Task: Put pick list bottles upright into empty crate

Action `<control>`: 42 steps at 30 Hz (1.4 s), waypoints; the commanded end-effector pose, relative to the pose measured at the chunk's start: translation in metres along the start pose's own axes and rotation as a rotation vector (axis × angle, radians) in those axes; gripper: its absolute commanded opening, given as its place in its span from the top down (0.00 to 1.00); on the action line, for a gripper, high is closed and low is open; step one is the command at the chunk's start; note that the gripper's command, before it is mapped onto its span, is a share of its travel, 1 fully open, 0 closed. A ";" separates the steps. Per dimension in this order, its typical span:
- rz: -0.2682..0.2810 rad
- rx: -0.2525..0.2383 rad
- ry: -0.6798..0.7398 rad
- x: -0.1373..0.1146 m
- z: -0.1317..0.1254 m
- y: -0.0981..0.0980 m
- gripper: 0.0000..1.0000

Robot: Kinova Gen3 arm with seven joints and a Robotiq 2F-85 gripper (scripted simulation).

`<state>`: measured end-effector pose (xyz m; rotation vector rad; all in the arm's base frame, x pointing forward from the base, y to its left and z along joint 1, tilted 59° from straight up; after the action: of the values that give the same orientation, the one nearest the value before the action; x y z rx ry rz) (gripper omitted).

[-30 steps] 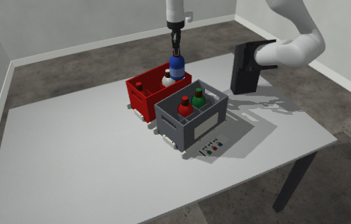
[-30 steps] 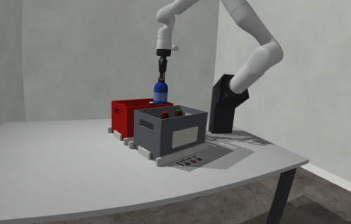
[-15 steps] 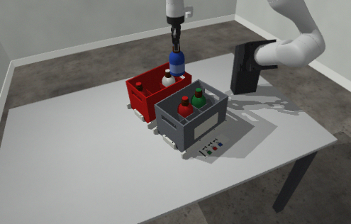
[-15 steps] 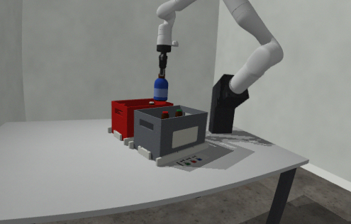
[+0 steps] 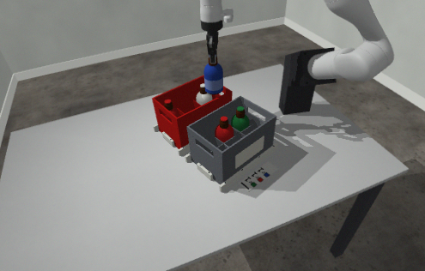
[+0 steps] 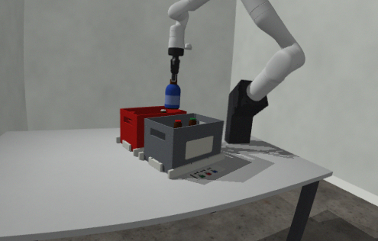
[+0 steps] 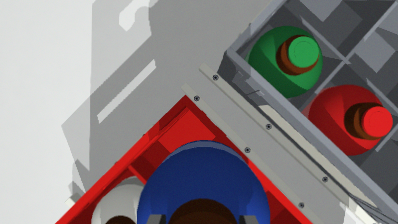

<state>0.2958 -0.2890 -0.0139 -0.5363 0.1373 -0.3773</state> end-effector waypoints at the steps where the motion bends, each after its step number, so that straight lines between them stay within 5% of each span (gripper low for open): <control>1: -0.002 -0.001 0.000 0.001 0.004 -0.001 0.90; 42: -0.002 -0.001 0.000 0.022 0.075 -0.001 0.90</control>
<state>0.3312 -0.2630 0.0469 -0.5362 0.1370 -0.3771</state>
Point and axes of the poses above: the point where the finger pads meet when closed, its own y axis out along the fingers, its own z axis across the jaws, x = y × z, the point moved 9 cm from there along -y, back along the fingers, and after that the axes turned 13 degrees about -y, right-handed, at the moved point
